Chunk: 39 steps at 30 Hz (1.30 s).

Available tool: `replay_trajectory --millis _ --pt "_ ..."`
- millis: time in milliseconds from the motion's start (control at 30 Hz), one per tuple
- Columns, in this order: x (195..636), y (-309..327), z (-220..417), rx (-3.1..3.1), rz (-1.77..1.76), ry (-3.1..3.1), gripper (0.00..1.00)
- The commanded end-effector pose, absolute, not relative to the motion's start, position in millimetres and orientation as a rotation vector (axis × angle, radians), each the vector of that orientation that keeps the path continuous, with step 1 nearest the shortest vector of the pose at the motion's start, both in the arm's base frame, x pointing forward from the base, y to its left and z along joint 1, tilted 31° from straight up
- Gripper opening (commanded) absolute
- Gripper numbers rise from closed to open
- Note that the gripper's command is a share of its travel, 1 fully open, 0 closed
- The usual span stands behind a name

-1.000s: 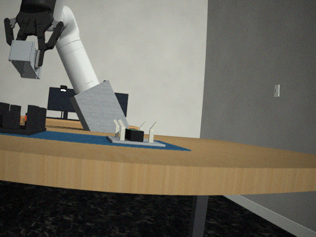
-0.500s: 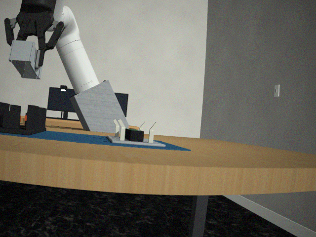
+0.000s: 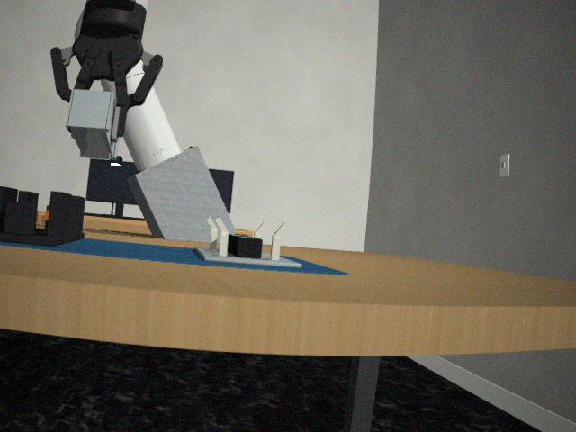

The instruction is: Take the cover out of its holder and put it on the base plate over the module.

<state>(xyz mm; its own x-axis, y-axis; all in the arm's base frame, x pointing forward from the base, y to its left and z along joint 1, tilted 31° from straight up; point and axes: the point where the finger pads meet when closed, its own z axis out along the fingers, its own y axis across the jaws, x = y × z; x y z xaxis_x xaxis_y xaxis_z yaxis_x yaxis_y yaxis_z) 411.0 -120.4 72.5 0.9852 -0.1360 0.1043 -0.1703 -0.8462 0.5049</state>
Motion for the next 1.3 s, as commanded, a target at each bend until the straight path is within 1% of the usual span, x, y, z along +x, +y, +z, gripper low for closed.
replay_trajectory --millis 0,333,567,900,1133,1267 --pt "411.2 -120.0 72.1 2.591 0.086 -0.211 0.0" --pt "420.6 -78.4 30.4 2.591 0.087 -0.211 0.0" --pt "420.6 -78.4 30.4 2.591 0.087 -0.211 0.0" --pt "430.0 -36.7 -11.3 2.591 0.087 -0.211 0.0" --pt "430.0 -36.7 -11.3 2.591 0.087 -0.211 0.0" --pt "433.8 -20.0 -27.7 2.593 0.088 -0.213 0.0"
